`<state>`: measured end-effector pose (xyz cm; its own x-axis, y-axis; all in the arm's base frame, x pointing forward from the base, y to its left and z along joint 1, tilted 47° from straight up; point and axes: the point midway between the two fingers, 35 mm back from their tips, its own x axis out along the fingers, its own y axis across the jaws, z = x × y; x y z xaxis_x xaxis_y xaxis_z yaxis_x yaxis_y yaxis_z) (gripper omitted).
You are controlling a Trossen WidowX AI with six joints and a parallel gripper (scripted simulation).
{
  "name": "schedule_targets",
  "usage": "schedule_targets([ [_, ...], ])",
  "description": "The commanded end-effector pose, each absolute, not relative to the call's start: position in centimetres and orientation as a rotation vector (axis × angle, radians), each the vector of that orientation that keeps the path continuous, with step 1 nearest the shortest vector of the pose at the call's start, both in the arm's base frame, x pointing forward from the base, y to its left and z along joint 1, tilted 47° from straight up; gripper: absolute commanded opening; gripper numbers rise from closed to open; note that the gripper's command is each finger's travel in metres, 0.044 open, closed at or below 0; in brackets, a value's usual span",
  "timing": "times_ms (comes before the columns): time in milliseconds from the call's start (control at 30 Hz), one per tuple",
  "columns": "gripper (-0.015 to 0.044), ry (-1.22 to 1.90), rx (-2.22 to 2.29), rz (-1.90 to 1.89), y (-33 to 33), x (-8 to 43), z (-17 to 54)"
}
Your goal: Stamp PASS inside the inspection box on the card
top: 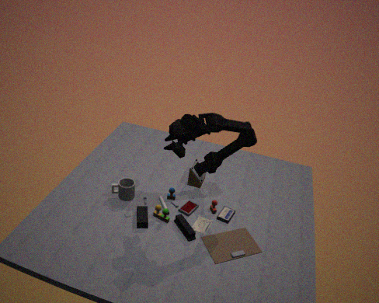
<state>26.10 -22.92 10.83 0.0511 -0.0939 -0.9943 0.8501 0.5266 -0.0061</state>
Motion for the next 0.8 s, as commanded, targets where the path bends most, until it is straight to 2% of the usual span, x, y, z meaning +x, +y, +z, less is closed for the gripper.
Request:
schedule_targets([
  [0,0.0228,1.526,0.469,-0.185,-17.6,30.3,7.3],
  [367,0.0228,1.468,0.175,0.573,-10.7,33.8,3.7],
  [767,0.0228,1.099,-0.074,1.240,-3.1,36.5,0.6],
])
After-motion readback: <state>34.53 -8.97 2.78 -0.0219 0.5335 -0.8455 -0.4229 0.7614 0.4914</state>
